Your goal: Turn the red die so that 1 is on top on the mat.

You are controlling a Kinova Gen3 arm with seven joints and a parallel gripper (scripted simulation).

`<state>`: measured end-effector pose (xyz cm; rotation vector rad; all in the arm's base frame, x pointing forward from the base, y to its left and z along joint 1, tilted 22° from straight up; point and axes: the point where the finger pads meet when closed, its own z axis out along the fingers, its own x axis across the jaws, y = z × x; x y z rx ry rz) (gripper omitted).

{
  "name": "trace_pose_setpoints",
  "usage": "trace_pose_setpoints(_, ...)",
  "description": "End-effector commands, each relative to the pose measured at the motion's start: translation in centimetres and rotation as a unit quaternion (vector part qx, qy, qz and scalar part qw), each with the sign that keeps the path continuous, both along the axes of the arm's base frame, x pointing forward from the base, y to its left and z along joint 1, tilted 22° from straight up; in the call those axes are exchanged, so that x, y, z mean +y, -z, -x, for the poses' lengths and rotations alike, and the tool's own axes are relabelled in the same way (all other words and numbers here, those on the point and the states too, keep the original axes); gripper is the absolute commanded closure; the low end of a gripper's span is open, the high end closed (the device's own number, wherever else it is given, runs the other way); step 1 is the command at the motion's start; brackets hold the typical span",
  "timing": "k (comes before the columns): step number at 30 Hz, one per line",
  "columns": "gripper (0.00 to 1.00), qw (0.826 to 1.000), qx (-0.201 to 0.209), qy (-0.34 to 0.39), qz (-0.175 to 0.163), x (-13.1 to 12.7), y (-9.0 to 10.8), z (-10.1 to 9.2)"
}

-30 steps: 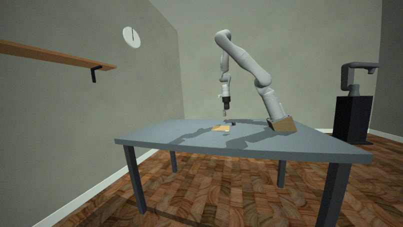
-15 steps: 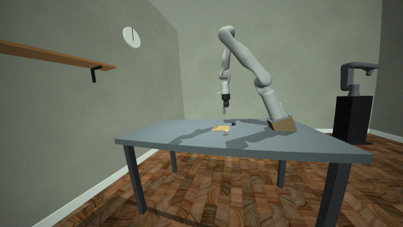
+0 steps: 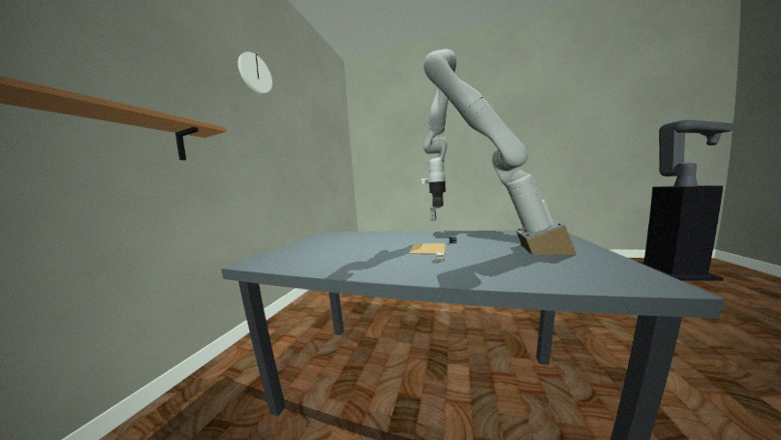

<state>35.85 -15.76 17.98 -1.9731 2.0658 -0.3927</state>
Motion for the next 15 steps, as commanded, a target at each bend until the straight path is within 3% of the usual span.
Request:
trace_pose_setpoints(1, 0.51, 1.000, -0.002, 0.002, -0.002, -0.03, -0.24, -0.07)
trace_pose_setpoints(15, 0.51, 1.000, 0.000, 0.017, -0.009, 0.14, -0.14, -0.14)
